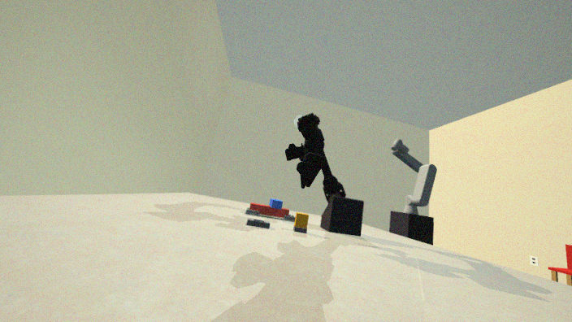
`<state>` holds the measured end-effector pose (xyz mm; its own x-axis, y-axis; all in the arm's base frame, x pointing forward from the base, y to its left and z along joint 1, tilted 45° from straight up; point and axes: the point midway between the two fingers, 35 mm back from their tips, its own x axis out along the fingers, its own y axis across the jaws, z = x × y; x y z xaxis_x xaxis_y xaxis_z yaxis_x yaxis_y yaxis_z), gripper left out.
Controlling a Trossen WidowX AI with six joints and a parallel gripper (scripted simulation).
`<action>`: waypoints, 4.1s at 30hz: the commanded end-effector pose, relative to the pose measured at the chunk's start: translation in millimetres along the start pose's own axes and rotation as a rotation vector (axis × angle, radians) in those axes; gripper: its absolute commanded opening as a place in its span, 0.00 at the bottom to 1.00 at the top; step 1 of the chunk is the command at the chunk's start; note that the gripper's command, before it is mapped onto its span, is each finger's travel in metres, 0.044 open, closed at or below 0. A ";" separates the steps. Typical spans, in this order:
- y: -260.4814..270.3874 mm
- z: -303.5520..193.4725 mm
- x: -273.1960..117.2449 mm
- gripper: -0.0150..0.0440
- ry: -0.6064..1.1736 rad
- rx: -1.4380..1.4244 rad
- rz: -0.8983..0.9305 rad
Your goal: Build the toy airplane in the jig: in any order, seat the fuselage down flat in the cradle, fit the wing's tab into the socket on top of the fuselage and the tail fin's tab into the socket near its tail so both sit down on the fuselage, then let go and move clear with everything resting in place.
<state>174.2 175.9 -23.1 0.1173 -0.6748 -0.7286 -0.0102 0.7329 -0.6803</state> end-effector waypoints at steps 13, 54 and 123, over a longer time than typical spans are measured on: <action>-1.7 -5.1 71.2 1.00 0.012 0.004 -0.018; -3.4 -5.7 124.6 0.87 0.011 0.005 -0.020; 0.2 -4.3 -7.5 0.25 0.013 0.003 -0.016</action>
<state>170.8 174.2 -25.9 0.1047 -0.6927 -0.7136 -0.0119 0.7166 -0.6973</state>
